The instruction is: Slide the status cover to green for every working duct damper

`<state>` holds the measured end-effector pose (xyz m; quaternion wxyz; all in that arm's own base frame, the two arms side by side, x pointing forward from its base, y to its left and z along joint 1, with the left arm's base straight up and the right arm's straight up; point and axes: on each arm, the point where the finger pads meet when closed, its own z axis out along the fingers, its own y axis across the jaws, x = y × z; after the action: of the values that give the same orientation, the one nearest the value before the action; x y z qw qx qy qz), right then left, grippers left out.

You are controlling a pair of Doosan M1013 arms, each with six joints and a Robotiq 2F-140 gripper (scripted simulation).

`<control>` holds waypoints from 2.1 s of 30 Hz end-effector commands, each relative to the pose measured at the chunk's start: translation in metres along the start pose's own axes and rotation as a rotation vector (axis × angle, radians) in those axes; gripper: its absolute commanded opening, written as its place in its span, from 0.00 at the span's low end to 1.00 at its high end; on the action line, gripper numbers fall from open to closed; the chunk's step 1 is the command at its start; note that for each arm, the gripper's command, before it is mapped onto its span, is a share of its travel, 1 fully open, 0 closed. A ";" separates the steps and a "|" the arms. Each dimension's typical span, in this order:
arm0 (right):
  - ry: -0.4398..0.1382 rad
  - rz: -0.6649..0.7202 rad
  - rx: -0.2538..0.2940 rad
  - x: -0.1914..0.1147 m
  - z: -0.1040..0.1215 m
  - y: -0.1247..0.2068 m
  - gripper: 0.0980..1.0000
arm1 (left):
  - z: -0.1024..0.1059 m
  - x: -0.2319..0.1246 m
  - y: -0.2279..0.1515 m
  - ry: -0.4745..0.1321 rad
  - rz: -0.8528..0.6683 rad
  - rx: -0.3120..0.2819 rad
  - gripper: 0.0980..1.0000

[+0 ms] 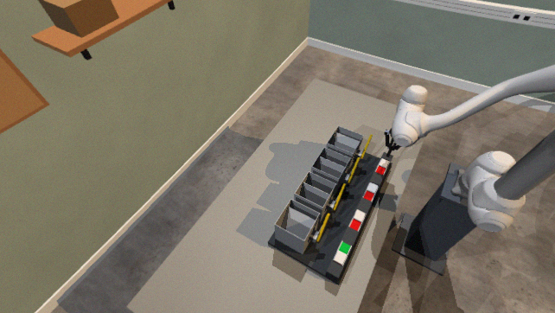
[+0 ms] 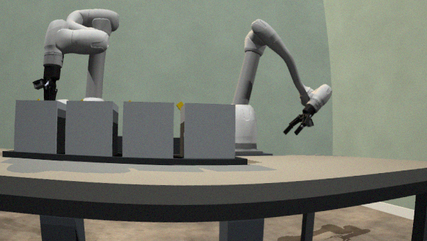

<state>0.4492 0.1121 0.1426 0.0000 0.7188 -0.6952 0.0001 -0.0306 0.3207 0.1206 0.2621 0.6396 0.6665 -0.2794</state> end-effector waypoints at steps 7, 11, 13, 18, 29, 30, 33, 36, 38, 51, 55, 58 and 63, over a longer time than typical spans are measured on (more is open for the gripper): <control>-0.001 0.000 0.001 0.000 0.006 -0.001 0.00 | 0.000 0.000 0.000 0.001 0.000 0.000 1.00; -0.001 0.000 0.001 0.000 0.009 -0.001 0.00 | 0.000 0.000 0.000 0.001 0.000 0.000 1.00; -0.001 0.000 0.001 0.000 0.010 -0.001 0.00 | 0.000 0.000 0.000 0.001 0.000 0.000 1.00; -0.001 0.000 0.001 0.000 0.012 -0.001 0.00 | 0.000 0.000 0.000 0.001 0.000 0.000 1.00; -0.001 0.000 0.001 0.000 0.015 -0.001 0.00 | 0.000 0.000 0.000 0.001 0.000 0.000 1.00; -0.001 0.000 0.001 0.000 0.015 -0.001 0.00 | 0.000 0.000 0.000 0.001 0.000 0.000 1.00; -0.001 0.000 0.001 0.000 0.015 -0.001 0.00 | 0.000 0.000 0.000 0.001 0.000 0.000 1.00; -0.001 0.000 0.001 0.000 0.015 -0.001 0.00 | 0.000 0.000 0.000 0.001 0.000 0.000 1.00; -0.001 0.000 0.001 0.000 0.015 -0.001 0.00 | 0.000 0.000 0.000 0.001 0.000 0.000 1.00; -0.001 0.000 0.001 0.000 0.017 -0.001 0.00 | 0.000 0.000 0.000 0.001 0.000 0.000 1.00; -0.001 0.000 0.001 0.000 0.019 -0.001 0.00 | 0.000 0.000 0.000 0.001 0.000 0.000 1.00; -0.001 0.000 0.001 0.000 0.021 -0.001 0.00 | 0.000 0.000 0.000 0.001 0.000 0.000 1.00; -0.001 0.000 0.001 0.000 0.024 -0.001 0.00 | 0.000 0.000 0.000 0.001 0.000 0.000 1.00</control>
<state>0.4502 0.1122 0.1188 0.0001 0.7188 -0.6952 0.0001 -0.0306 0.3207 0.1206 0.2621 0.6396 0.6665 -0.2794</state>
